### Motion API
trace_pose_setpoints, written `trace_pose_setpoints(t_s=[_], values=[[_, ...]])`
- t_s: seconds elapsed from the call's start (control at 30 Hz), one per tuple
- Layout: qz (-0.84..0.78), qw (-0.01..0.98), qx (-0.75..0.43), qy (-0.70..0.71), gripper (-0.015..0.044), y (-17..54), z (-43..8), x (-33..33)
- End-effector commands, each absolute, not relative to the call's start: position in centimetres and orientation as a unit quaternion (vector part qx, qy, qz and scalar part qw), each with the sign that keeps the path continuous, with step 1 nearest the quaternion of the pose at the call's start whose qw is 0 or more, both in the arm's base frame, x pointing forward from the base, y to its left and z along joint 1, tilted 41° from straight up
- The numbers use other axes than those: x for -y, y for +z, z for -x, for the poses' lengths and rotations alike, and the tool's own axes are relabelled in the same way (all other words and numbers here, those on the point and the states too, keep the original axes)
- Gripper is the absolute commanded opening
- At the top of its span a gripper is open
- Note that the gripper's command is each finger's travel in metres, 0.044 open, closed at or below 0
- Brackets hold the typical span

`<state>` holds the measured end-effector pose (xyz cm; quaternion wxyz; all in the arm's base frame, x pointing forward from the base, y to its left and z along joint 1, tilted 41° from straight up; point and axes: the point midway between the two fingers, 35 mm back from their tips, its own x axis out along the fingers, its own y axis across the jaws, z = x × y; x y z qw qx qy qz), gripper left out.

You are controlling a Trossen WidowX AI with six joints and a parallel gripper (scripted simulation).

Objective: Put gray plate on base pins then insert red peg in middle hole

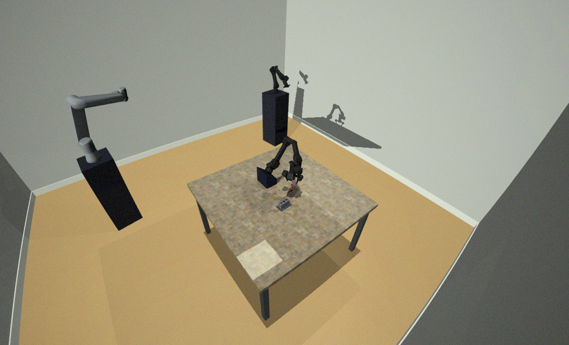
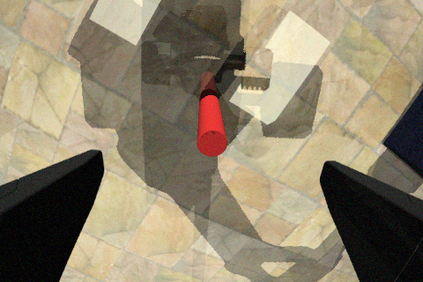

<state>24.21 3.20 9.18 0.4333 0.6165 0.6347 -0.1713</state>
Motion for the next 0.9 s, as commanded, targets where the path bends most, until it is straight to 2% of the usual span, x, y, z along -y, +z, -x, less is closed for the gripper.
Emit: trace_pose_setpoints(t_s=[0.0,0.87], values=[[-0.618,0.431,-0.635,-0.171,0.044,8.7,-24.3,-3.6],[-0.617,0.431,-0.636,-0.171,0.044,5.6,-24.9,-6.2]])
